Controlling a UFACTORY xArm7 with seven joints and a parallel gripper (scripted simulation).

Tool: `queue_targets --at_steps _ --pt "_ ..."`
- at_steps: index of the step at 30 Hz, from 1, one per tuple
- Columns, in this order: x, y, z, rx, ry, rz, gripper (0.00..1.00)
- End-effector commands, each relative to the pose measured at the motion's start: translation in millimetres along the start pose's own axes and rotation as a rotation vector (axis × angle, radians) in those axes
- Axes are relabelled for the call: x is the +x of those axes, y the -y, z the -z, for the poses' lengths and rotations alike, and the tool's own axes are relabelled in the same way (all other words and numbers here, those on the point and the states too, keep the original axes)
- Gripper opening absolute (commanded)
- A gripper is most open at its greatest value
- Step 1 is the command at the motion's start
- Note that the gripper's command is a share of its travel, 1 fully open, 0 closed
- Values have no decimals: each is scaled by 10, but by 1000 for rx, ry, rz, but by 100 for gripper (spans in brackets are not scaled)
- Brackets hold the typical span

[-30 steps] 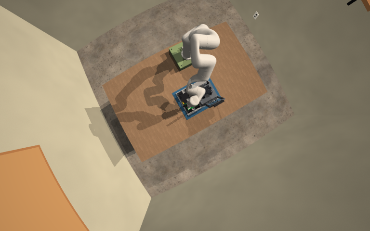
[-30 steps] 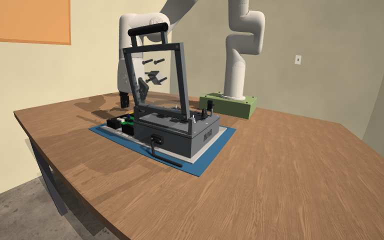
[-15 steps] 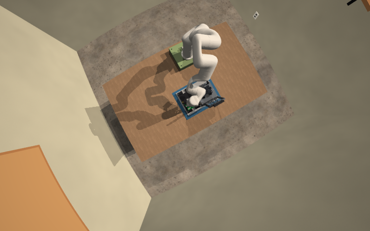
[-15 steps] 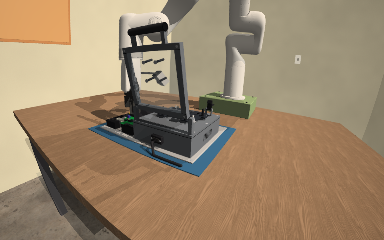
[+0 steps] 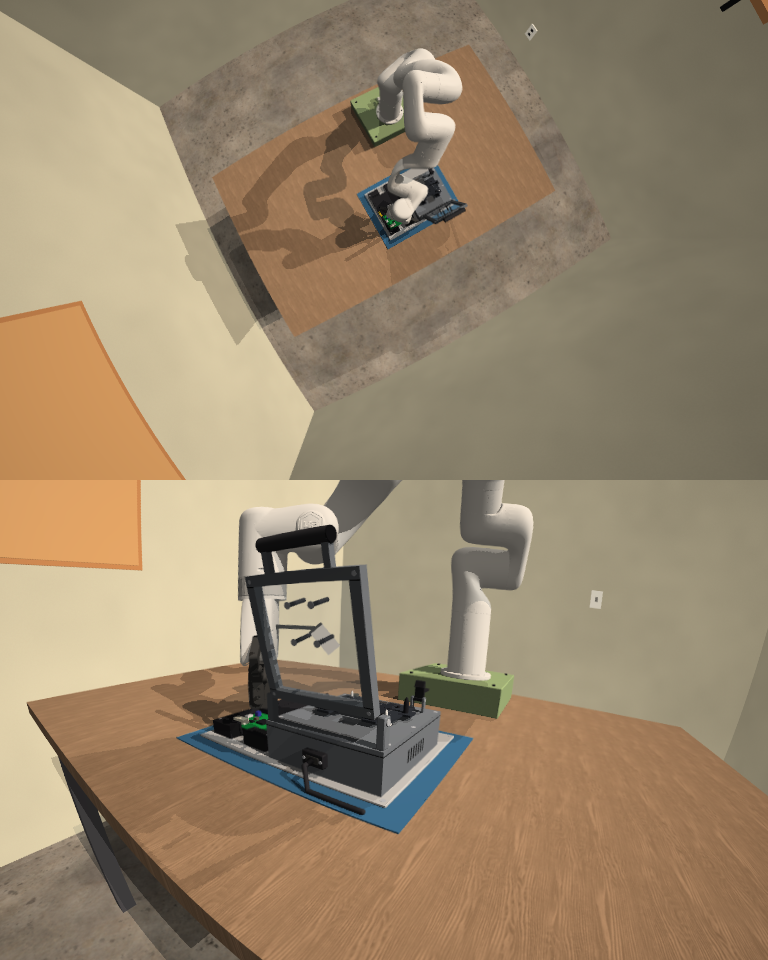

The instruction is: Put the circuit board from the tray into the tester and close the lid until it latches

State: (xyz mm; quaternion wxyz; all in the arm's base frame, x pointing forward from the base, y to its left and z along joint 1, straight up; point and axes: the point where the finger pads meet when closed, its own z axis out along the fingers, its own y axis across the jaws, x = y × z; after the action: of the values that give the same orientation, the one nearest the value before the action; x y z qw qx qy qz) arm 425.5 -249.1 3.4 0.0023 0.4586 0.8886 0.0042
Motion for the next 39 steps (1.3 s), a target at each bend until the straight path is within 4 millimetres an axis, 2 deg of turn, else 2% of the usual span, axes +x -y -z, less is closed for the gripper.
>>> queue_targets --at_steps 1,7,9,22,39 --pt "-14 -4 14 9 2 -167 100" --pt "-14 -4 14 9 3 -265 100" --pt "-14 -4 14 9 3 -354 100" --pt "-14 -4 14 8 5 -652 100" --pt "-14 -4 14 8 5 -703 100"
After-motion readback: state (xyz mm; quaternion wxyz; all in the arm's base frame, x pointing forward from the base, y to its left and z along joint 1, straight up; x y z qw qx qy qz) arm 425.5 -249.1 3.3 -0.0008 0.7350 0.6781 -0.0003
